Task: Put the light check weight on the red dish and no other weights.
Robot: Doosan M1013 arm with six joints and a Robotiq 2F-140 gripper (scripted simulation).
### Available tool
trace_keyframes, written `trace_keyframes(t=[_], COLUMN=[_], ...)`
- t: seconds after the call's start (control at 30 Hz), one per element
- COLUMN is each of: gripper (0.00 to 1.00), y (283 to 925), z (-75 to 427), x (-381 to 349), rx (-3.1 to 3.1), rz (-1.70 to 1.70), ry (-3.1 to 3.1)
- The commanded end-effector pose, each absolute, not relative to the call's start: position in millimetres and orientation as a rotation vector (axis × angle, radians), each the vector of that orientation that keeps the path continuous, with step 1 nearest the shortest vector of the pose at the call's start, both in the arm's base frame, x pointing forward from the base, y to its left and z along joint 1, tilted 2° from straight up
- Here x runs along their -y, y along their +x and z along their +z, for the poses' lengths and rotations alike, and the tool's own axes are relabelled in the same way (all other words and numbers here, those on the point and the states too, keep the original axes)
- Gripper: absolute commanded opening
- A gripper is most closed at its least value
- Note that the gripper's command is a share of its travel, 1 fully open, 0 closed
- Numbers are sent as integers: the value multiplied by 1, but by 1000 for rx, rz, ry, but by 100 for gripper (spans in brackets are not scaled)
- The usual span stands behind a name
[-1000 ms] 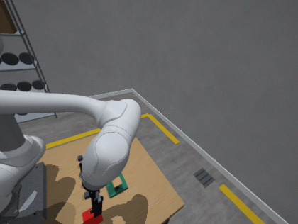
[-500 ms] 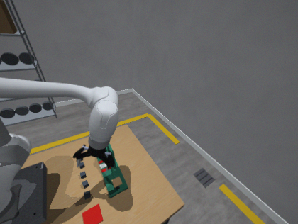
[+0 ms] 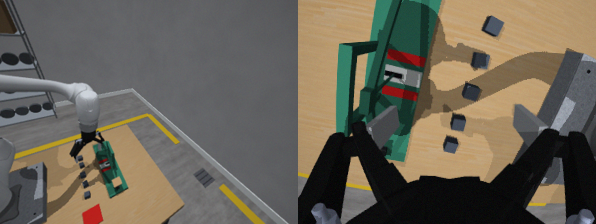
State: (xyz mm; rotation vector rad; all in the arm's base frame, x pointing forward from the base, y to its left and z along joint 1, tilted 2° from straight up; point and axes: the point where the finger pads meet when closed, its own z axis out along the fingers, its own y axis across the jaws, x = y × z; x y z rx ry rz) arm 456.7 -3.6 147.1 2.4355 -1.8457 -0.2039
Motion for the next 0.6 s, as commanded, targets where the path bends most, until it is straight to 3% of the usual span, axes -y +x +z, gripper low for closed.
trace_keyframes(t=[0.0,0.57], gripper=[100,100], y=[450,402], z=[131,91], x=[-41,-154], rx=[1504,178], rz=[-153,13], ry=[2688,3101])
